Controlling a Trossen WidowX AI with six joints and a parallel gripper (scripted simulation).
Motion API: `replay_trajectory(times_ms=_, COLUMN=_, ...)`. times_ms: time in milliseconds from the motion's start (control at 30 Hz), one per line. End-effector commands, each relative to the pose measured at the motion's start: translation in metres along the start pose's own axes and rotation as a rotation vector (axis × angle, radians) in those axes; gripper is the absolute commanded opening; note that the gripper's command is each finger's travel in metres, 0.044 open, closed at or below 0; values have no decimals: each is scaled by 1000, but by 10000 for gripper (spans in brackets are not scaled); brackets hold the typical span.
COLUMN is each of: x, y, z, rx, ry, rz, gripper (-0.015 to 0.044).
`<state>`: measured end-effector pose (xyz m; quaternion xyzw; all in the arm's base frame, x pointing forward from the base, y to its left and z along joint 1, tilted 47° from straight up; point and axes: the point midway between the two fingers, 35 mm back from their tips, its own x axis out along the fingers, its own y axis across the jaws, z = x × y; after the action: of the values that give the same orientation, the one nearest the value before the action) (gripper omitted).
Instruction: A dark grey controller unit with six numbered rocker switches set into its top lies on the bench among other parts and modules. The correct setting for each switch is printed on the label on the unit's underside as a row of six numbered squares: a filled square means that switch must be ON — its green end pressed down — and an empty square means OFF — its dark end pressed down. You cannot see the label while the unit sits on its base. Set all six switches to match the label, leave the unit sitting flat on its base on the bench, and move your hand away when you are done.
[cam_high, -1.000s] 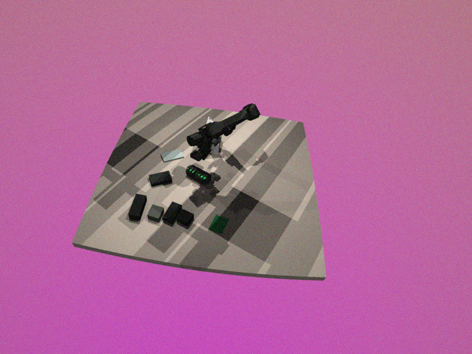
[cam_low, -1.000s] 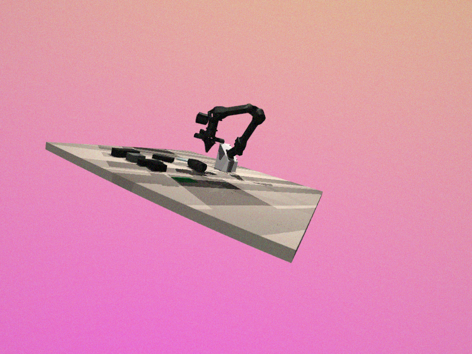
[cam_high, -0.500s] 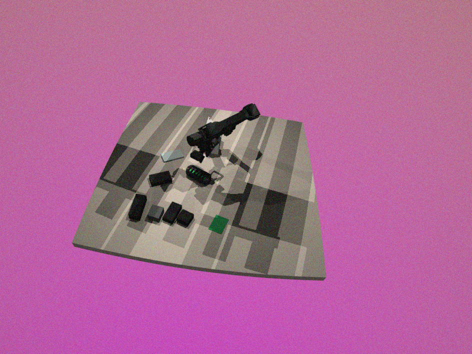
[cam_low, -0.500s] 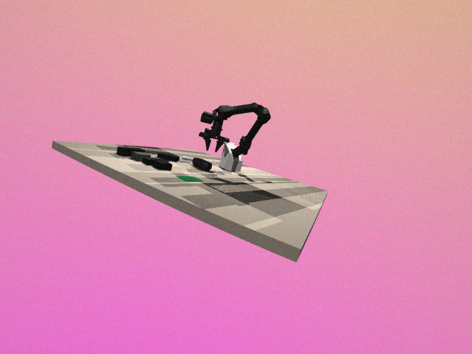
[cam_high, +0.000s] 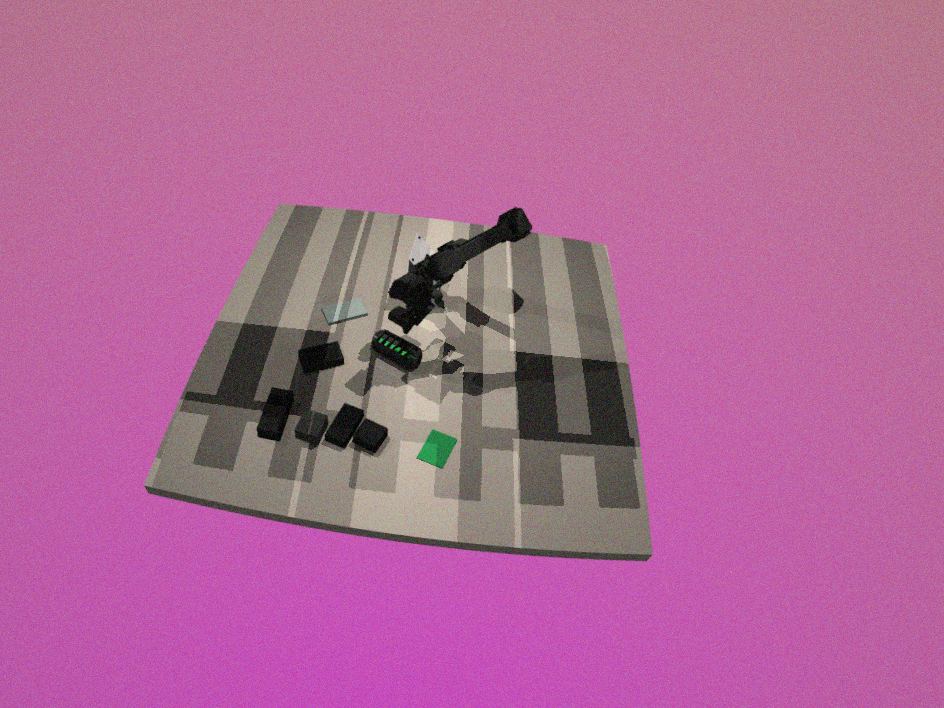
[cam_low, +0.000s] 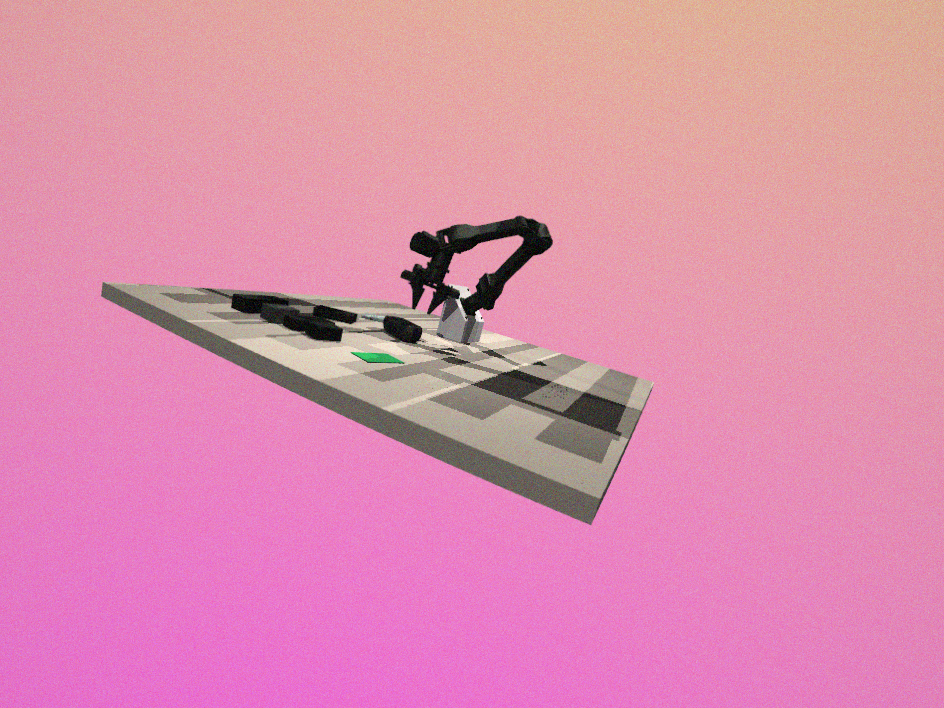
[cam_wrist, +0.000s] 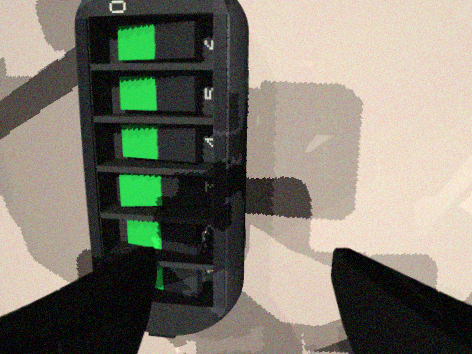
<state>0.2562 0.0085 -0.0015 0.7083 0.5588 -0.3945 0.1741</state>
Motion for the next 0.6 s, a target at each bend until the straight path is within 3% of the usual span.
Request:
replay_trajectory(times_ms=0, x=15, y=-10, z=-18, rx=8, ry=17, rz=86, gripper=151)
replay_trajectory(times_ms=200, x=25, y=-19, z=-33, rx=6, ry=55, rz=157, gripper=0)
replay_trajectory(times_ms=567, x=25, y=-19, z=-33, rx=6, ry=55, rz=157, gripper=0)
